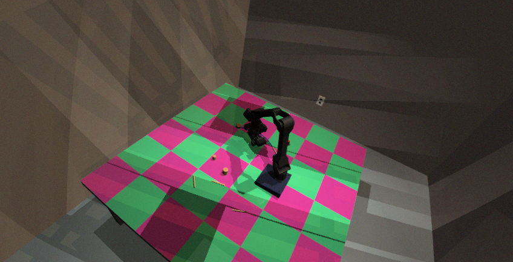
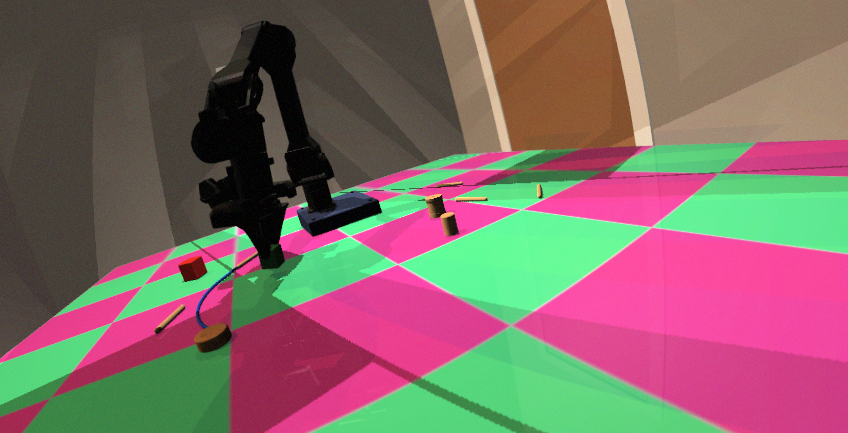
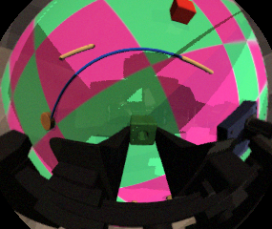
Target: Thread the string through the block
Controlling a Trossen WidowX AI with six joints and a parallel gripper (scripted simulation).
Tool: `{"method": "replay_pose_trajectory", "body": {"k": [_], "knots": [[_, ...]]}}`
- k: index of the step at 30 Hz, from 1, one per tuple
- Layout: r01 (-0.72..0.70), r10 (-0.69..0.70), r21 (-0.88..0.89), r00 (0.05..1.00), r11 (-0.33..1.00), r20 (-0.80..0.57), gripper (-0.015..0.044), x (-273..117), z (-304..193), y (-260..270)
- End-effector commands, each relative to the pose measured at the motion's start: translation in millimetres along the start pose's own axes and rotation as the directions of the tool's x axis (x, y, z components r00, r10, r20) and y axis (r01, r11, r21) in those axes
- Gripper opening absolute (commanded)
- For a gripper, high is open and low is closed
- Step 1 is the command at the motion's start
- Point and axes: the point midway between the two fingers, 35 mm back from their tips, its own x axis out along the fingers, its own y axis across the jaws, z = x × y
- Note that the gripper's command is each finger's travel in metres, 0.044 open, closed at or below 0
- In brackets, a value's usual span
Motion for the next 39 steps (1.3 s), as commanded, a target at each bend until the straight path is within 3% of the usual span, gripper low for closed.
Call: {"method": "replay_pose_trajectory", "body": {"k": [1,20,28,39], "knots": [[0.001,-0.002,0.008,0.999,1.0,0.054,0.0,0,-2,1],[-0.001,-0.002,0.008,0.925,1.0,0.38,0.0,7,-22,1],[-0.002,-0.001,0.007,0.919,1.0,0.395,0.0,7,-23,1],[0.0,-0.003,0.007,0.839,1.0,0.544,0.0,11,-33,1]]}}
